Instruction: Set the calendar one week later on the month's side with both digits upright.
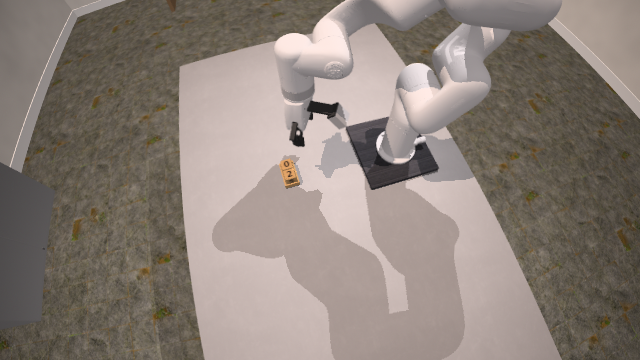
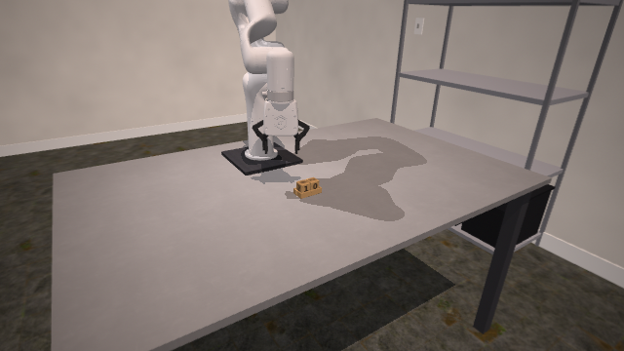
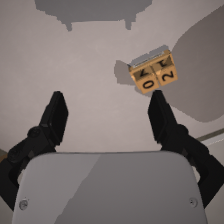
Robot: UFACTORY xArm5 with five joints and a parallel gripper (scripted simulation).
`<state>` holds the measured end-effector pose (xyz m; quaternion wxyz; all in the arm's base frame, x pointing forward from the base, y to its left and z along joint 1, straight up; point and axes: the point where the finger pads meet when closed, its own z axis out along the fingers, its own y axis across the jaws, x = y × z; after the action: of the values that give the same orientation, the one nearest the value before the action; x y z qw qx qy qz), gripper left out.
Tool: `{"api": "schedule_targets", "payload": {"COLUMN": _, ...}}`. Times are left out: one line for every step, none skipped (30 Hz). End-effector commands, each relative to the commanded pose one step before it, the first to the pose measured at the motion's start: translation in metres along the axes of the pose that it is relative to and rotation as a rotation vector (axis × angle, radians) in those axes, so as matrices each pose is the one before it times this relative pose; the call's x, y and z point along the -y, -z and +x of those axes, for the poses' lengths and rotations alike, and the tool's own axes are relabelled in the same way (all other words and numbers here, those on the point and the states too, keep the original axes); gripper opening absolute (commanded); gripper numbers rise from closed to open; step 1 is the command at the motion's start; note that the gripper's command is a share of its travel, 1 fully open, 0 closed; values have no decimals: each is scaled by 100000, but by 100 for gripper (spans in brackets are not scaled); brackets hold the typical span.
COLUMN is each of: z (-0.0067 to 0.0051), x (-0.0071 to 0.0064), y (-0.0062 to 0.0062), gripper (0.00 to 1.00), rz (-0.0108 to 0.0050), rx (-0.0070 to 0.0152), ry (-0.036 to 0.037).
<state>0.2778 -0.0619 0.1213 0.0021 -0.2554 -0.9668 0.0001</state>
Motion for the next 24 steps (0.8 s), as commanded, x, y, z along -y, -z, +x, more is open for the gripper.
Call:
{"api": "schedule_targets", "payload": {"z": 164, "x": 471, "y": -28, "gripper": 100, "rz": -183, "rx": 463, "ry": -15525}}
{"api": "schedule_targets", "payload": {"z": 61, "x": 167, "y": -46, "gripper": 100, "rz": 1, "rx": -1, "ry": -4700}}
{"api": "schedule_targets", "payload": {"z": 0, "x": 0, "y": 0, "gripper": 100, "rz": 0, "rx": 0, "ry": 0}}
{"api": "schedule_targets", "payload": {"z": 0, "x": 0, "y": 0, "gripper": 100, "rz": 0, "rx": 0, "ry": 0}}
{"api": "schedule_targets", "payload": {"z": 14, "x": 43, "y": -12, "gripper": 100, "rz": 0, "rx": 0, "ry": -1198}}
{"api": "schedule_targets", "payload": {"z": 60, "x": 193, "y": -53, "gripper": 100, "rz": 1, "rx": -1, "ry": -5381}}
{"api": "schedule_targets", "payload": {"z": 45, "x": 176, "y": -49, "gripper": 100, "rz": 1, "rx": -1, "ry": -4850}}
{"api": "schedule_targets", "payload": {"z": 29, "x": 135, "y": -38, "gripper": 100, "rz": 1, "rx": 0, "ry": -3705}}
{"api": "schedule_targets", "payload": {"z": 4, "x": 22, "y": -6, "gripper": 100, "rz": 0, "rx": 0, "ry": -606}}
{"api": "schedule_targets", "payload": {"z": 24, "x": 138, "y": -39, "gripper": 100, "rz": 1, "rx": 0, "ry": -3769}}
{"api": "schedule_targets", "payload": {"z": 16, "x": 119, "y": -34, "gripper": 100, "rz": 1, "rx": 0, "ry": -3233}}
{"api": "schedule_targets", "payload": {"z": 11, "x": 100, "y": -28, "gripper": 100, "rz": 0, "rx": 0, "ry": -2709}}
{"api": "schedule_targets", "payload": {"z": 7, "x": 81, "y": -23, "gripper": 100, "rz": 0, "rx": 0, "ry": -2205}}
{"api": "schedule_targets", "payload": {"z": 4, "x": 64, "y": -18, "gripper": 100, "rz": 0, "rx": 0, "ry": -1731}}
{"api": "schedule_targets", "payload": {"z": 2, "x": 48, "y": -14, "gripper": 100, "rz": 0, "rx": 0, "ry": -1294}}
{"api": "schedule_targets", "payload": {"z": 1, "x": 33, "y": -10, "gripper": 100, "rz": 0, "rx": 0, "ry": -904}}
{"api": "schedule_targets", "payload": {"z": 1, "x": 21, "y": -6, "gripper": 100, "rz": 0, "rx": 0, "ry": -571}}
{"api": "schedule_targets", "payload": {"z": 0, "x": 11, "y": -3, "gripper": 100, "rz": 0, "rx": 0, "ry": -305}}
{"api": "schedule_targets", "payload": {"z": 0, "x": 4, "y": -1, "gripper": 100, "rz": 0, "rx": 0, "ry": -117}}
{"api": "schedule_targets", "payload": {"z": 0, "x": 0, "y": 0, "gripper": 100, "rz": 0, "rx": 0, "ry": 0}}
{"api": "schedule_targets", "payload": {"z": 0, "x": 0, "y": 0, "gripper": 100, "rz": 0, "rx": 0, "ry": 0}}
{"api": "schedule_targets", "payload": {"z": 0, "x": 1, "y": 0, "gripper": 100, "rz": 0, "rx": 0, "ry": -17}}
{"api": "schedule_targets", "payload": {"z": 0, "x": 0, "y": -4, "gripper": 100, "rz": 0, "rx": 0, "ry": 0}}
{"api": "schedule_targets", "payload": {"z": 1, "x": 0, "y": -29, "gripper": 100, "rz": 0, "rx": 0, "ry": -1}}
